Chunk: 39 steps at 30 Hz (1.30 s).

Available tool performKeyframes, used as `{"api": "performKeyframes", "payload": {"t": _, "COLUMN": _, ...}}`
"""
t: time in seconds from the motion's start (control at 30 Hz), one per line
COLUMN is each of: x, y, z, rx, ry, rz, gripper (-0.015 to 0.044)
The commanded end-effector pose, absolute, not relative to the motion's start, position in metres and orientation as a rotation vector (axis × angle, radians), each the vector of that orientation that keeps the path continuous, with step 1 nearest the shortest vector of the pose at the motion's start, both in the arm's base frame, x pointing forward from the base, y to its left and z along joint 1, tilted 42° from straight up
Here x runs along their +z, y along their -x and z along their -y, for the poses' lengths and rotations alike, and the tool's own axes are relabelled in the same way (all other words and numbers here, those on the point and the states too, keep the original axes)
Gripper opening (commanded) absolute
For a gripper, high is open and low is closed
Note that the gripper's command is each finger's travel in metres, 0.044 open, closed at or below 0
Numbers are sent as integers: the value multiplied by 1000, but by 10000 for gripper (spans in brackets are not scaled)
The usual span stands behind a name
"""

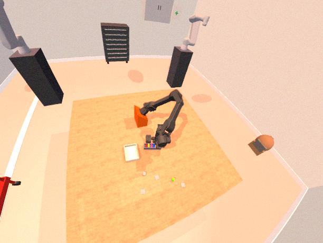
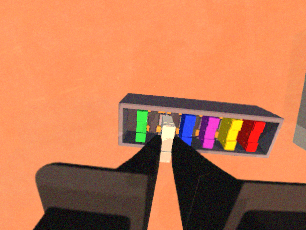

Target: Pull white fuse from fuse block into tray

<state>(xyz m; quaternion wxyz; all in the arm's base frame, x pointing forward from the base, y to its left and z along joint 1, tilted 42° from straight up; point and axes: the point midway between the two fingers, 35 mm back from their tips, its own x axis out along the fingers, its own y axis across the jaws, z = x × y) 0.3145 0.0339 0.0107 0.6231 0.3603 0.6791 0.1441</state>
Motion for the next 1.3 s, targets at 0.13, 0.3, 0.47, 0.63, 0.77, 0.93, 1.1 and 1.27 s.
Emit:
{"api": "performKeyframes", "payload": {"t": 0.13, "x": 14, "y": -314, "z": -31, "rx": 332, "ry": -820, "rz": -1559, "gripper": 0}}
{"api": "performKeyframes", "payload": {"t": 0.3, "x": 15, "y": -314, "z": -29, "rx": 332, "ry": -820, "rz": -1560, "gripper": 0}}
{"api": "performKeyframes", "payload": {"t": 0.47, "x": 17, "y": -314, "z": -28, "rx": 332, "ry": -821, "rz": -1560, "gripper": 0}}
{"api": "performKeyframes", "payload": {"t": 0.63, "x": 19, "y": -314, "z": -26, "rx": 332, "ry": -821, "rz": -1560, "gripper": 0}}
{"api": "performKeyframes", "payload": {"t": 0.77, "x": 23, "y": -314, "z": -22, "rx": 332, "ry": -821, "rz": -1560, "gripper": 0}}
{"api": "performKeyframes", "payload": {"t": 0.93, "x": 29, "y": -313, "z": -17, "rx": 331, "ry": -821, "rz": -1560, "gripper": 0}}
{"api": "performKeyframes", "payload": {"t": 1.1, "x": 35, "y": -313, "z": -12, "rx": 331, "ry": -821, "rz": -1560, "gripper": 0}}
{"api": "performKeyframes", "payload": {"t": 1.27, "x": 31, "y": -315, "z": -4, "rx": 328, "ry": -819, "rz": -1559, "gripper": 0}}
